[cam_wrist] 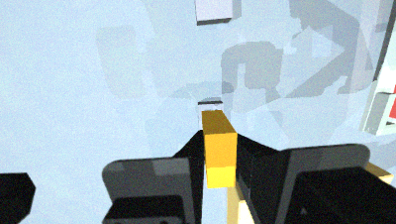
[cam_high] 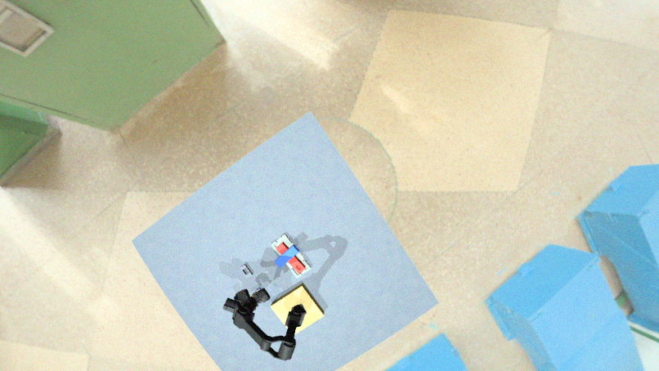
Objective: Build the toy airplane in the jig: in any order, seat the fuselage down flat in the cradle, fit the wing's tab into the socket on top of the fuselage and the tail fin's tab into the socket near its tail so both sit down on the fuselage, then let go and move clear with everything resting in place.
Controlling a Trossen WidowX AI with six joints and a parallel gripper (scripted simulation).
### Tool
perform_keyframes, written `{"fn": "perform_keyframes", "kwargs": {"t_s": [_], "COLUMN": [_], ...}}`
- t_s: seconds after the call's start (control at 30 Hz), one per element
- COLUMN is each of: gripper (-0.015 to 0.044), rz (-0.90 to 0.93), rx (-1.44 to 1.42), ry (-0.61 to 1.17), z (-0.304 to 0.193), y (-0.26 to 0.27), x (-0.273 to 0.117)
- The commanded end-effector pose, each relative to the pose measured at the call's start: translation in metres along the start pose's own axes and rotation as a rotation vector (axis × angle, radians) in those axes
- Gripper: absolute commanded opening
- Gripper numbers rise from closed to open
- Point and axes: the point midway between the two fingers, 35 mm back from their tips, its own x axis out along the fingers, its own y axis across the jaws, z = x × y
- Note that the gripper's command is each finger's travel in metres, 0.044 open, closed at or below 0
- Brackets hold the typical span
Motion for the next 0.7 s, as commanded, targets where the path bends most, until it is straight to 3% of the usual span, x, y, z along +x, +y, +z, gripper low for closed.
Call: {"fn": "perform_keyframes", "kwargs": {"t_s": [0.0,0.67], "gripper": [0.0000,0.0000], "rz": [0.004,0.007], "rx": [0.001,0.005], "ry": [-0.006,-0.009], "z": [0.002,-0.001], "y": [0.001,-0.001], "x": [-0.012,-0.075]}}
